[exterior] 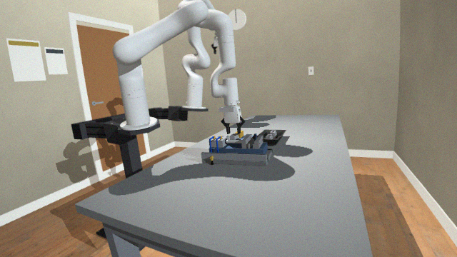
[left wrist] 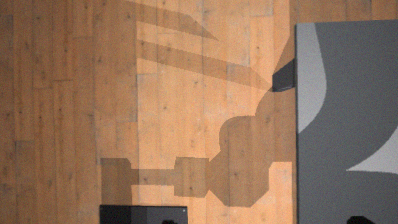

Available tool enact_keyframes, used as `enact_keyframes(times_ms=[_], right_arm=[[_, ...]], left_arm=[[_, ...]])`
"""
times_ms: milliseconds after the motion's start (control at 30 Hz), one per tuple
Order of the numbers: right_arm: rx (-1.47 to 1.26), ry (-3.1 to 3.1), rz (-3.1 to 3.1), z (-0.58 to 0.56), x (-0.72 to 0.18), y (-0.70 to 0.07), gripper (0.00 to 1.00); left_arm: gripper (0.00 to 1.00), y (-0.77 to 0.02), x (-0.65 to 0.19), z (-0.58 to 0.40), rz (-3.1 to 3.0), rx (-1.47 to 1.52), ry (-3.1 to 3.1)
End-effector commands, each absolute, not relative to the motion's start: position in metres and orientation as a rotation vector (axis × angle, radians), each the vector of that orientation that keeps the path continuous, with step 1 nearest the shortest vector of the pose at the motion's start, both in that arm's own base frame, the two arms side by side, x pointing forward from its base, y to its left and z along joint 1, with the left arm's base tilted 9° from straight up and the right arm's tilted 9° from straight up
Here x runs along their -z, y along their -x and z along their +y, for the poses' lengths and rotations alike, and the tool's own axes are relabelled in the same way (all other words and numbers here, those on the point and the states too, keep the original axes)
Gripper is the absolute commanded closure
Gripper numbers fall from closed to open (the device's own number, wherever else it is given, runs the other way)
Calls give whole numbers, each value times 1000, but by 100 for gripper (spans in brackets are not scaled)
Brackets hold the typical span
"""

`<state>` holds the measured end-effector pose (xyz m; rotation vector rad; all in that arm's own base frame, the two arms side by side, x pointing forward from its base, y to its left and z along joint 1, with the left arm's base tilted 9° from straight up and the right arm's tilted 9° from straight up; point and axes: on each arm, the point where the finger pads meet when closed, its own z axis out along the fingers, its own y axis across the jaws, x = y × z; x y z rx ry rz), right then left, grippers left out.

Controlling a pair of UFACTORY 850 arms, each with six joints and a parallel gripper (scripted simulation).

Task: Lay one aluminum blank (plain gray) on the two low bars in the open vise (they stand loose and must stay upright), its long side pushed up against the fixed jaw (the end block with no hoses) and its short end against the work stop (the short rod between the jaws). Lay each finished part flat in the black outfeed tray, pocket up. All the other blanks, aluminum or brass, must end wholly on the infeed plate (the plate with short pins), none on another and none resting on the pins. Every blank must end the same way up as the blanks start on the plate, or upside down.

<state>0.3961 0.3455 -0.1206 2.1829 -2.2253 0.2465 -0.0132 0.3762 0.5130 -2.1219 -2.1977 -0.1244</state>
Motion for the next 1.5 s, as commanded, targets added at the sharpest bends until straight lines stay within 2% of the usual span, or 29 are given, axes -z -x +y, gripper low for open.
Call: enact_keyframes(times_ms=[0,1467], right_arm=[[-248,-2185,-2228,346,121,-397,31],[-248,-2185,-2228,345,127,-398,31]], left_arm=[[0,13,-514,377,-2197,126,2121],[0,13,-514,377,-2197,126,2121]])
